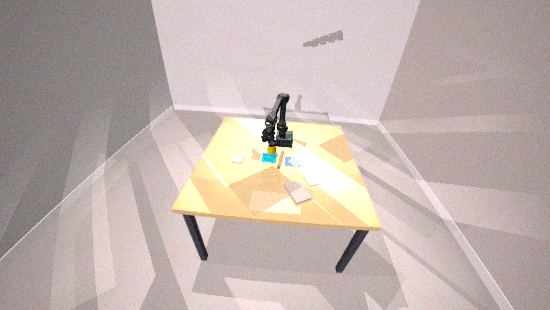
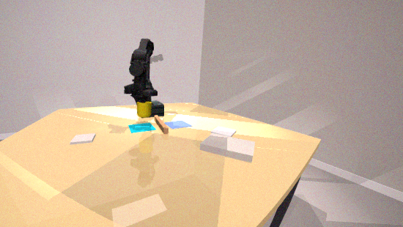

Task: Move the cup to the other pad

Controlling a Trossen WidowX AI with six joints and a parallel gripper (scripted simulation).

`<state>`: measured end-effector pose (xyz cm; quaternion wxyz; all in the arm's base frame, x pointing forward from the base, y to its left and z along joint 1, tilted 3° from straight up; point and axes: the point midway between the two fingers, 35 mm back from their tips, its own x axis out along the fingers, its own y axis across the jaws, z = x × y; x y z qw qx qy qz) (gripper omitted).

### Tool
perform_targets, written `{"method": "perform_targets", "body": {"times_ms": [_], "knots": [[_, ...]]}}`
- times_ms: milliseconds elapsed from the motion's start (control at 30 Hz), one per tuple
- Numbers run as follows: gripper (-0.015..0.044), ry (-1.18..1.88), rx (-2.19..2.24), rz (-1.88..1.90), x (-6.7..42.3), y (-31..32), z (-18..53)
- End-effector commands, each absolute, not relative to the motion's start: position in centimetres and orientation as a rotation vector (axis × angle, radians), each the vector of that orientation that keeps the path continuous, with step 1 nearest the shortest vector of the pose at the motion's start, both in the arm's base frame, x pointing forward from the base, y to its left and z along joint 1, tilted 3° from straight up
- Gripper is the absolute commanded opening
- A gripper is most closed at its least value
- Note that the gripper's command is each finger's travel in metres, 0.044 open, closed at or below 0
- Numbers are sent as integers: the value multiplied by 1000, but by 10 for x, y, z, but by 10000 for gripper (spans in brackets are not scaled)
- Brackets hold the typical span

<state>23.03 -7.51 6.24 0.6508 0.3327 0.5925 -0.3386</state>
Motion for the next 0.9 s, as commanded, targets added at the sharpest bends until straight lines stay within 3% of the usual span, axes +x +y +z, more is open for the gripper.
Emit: {"method": "perform_targets", "body": {"times_ms": [0,867], "knots": [[0,1346,756,-761,230,-81,64],[0,1346,755,-762,232,-91,31]]}}
